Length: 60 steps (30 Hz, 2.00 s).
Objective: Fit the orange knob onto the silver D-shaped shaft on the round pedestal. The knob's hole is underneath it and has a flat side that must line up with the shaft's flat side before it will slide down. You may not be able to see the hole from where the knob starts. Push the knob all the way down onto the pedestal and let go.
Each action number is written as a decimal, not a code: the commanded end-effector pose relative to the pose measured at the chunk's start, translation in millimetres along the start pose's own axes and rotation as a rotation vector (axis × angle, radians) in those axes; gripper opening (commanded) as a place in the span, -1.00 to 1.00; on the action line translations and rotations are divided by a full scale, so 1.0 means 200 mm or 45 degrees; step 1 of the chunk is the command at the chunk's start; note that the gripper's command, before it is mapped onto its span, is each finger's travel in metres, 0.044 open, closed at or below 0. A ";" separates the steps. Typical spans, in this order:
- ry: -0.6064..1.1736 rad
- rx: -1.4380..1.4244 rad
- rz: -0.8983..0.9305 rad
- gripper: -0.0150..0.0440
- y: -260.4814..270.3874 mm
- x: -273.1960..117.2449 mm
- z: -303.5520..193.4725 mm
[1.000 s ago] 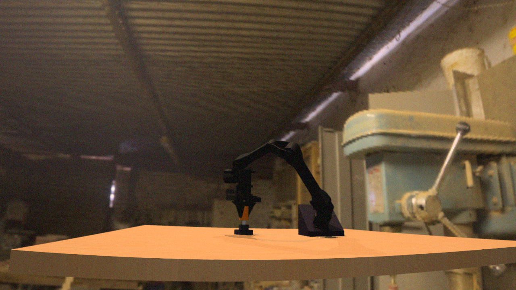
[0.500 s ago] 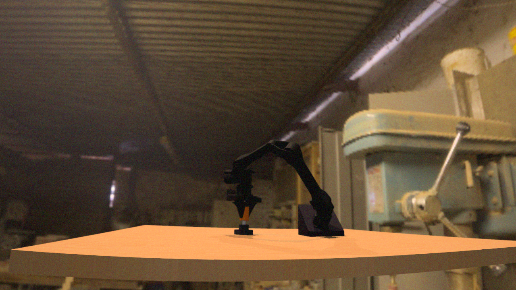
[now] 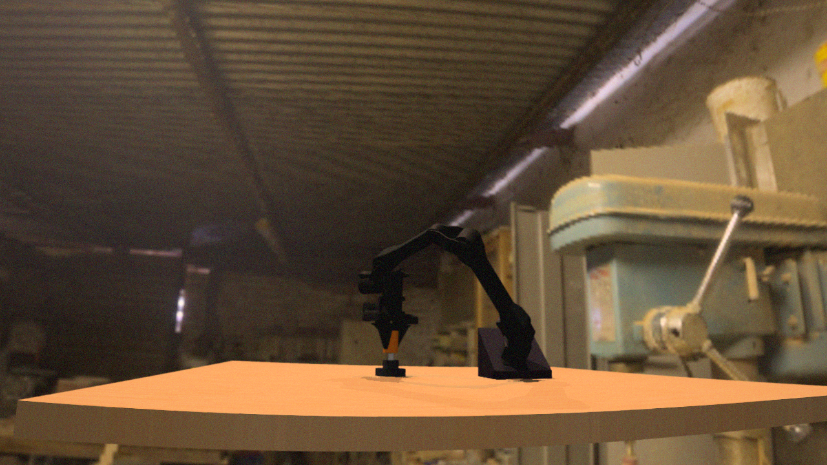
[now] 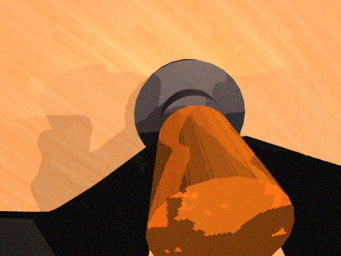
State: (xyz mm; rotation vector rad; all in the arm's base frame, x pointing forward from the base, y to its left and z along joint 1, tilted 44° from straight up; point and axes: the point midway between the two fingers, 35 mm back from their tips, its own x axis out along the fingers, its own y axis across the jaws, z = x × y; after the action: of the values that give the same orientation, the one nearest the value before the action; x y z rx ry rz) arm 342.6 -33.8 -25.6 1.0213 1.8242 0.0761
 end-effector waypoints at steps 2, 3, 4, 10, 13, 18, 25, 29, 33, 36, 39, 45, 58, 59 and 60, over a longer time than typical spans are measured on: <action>0.001 -0.003 0.001 -0.49 -0.01 0.01 0.00; 0.001 -0.003 0.001 -0.49 -0.01 0.01 -0.01; 0.001 -0.003 0.001 -0.49 -0.01 0.01 -0.01; 0.001 -0.003 0.000 -0.49 0.00 0.00 -0.01; 0.000 -0.003 0.001 -0.49 0.00 -0.01 0.00; 0.000 -0.003 0.001 -0.49 0.00 0.00 0.00; 0.001 -0.003 0.001 -0.49 -0.01 0.02 0.00; 0.001 -0.003 0.001 -0.49 -0.01 0.01 -0.01; 0.001 -0.003 0.001 -0.49 -0.01 0.01 -0.01; 0.001 -0.002 0.000 -0.49 -0.01 0.00 -0.01; 0.001 -0.002 0.000 -0.49 0.00 -0.01 -0.02; 0.001 -0.217 0.000 -0.49 0.00 -0.01 -0.01; 0.000 -0.269 0.001 -0.49 0.00 0.01 0.00; 0.000 -0.269 0.001 -0.49 0.00 0.01 0.00; 0.000 -0.269 0.001 -0.49 0.00 0.01 0.00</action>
State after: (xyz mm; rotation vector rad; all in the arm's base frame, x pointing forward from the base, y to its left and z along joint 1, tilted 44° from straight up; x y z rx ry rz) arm 342.9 -33.1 -26.5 0.8741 1.7750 0.2598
